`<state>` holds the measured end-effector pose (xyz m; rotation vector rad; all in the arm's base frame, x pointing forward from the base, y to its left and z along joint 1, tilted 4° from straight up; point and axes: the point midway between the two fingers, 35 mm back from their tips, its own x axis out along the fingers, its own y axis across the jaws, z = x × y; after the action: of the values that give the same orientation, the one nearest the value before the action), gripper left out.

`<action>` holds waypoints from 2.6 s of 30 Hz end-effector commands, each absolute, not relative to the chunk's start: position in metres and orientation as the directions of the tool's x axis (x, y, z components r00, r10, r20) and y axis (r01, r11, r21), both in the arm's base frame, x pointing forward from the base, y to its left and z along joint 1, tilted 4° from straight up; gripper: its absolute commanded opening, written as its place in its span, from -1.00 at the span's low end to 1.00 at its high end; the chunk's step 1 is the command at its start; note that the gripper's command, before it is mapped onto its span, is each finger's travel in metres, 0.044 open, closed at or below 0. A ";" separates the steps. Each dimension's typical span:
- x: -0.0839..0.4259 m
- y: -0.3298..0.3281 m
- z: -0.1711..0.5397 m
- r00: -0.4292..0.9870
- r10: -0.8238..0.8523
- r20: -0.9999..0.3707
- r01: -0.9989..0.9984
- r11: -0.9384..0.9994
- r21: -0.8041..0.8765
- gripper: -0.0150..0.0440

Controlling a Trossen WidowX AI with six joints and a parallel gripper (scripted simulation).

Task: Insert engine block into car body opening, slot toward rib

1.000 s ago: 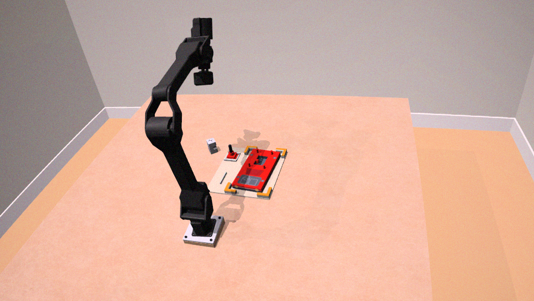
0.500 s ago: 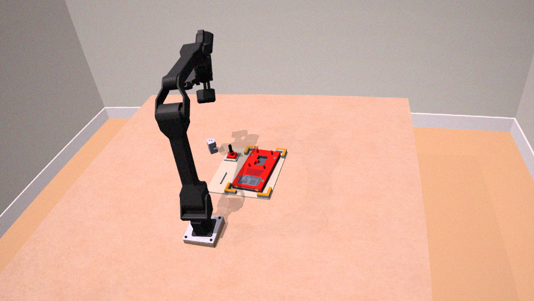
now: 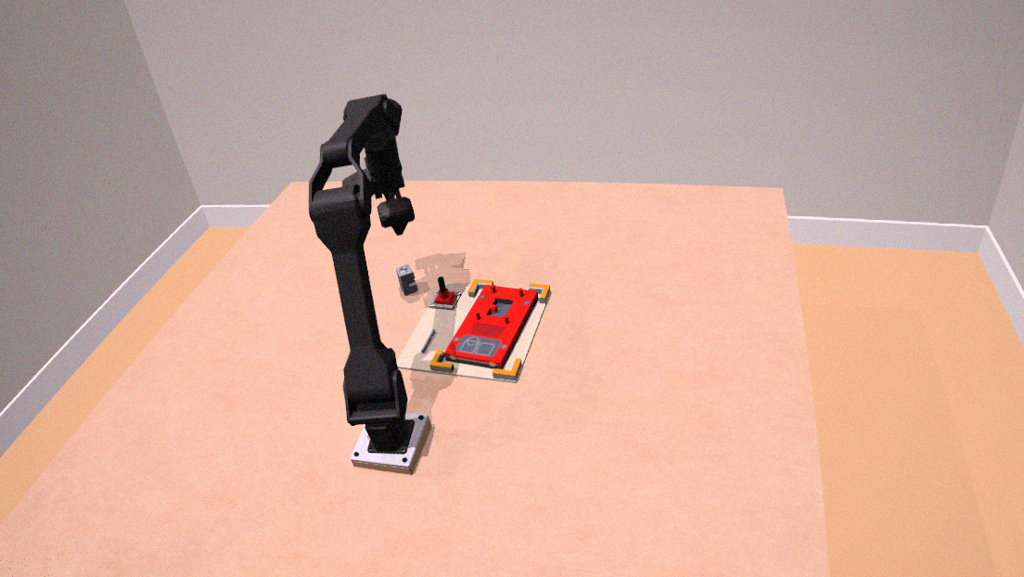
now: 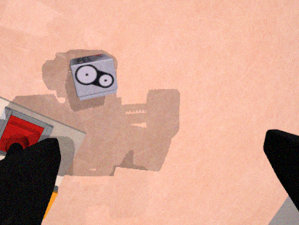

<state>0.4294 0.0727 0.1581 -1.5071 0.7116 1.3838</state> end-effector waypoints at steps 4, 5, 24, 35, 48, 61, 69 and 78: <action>0.416 0.079 0.123 0.013 0.071 -0.997 -0.866 -0.498 -0.047 1.00; 0.414 0.080 0.119 -0.009 0.058 -0.998 -0.860 -0.510 -0.022 1.00; 0.417 0.081 0.067 -0.026 0.047 -0.999 -0.855 -0.519 -0.002 1.00; 0.417 0.082 0.054 -0.026 0.047 -0.999 -0.855 -0.519 -0.003 1.00; 0.417 0.083 0.032 -0.026 0.047 -0.999 -0.855 -0.519 -0.003 1.00; 0.415 0.083 0.012 -0.026 0.047 -0.999 -0.855 -0.519 -0.002 1.00; 0.415 0.083 0.012 -0.026 0.047 -0.999 -0.855 -0.519 -0.002 0.38; 0.415 0.083 0.012 -0.026 0.047 -0.999 -0.855 -0.519 -0.002 -0.09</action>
<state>0.4150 0.0838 0.0127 -1.5497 0.8641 1.6336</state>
